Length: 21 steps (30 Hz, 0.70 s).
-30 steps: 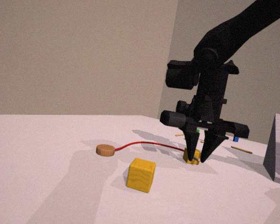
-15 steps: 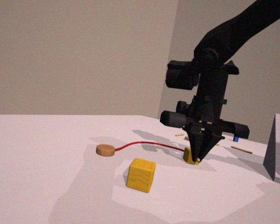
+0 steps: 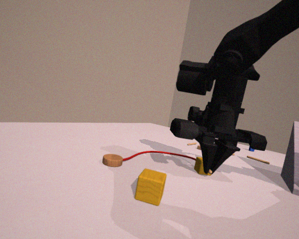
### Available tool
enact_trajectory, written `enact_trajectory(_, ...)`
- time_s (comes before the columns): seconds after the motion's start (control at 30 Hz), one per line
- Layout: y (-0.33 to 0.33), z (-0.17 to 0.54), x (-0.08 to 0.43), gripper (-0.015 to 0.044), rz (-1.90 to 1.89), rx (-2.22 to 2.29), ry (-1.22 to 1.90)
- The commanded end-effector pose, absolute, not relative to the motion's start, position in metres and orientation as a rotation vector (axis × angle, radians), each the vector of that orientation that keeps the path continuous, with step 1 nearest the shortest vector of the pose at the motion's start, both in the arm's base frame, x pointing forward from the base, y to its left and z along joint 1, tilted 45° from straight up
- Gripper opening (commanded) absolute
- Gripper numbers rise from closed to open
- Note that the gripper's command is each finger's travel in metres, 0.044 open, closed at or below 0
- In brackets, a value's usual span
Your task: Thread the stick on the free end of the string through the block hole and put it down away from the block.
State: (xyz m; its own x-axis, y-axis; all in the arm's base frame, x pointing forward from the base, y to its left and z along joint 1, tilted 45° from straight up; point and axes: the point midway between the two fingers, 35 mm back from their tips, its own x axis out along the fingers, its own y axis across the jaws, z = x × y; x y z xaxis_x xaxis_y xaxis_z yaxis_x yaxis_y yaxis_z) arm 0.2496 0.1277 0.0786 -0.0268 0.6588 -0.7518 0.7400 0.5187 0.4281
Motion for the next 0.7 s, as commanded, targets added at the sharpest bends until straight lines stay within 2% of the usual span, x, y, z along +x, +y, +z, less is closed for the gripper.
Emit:
enact_trajectory(0.0, 0.1276, 0.0778, 0.2486, 0.0, -0.106, 1.184, 1.727)
enact_trajectory(0.67, 0.13, 0.0806, 0.245, 0.0, -0.103, 1.188, 1.724)
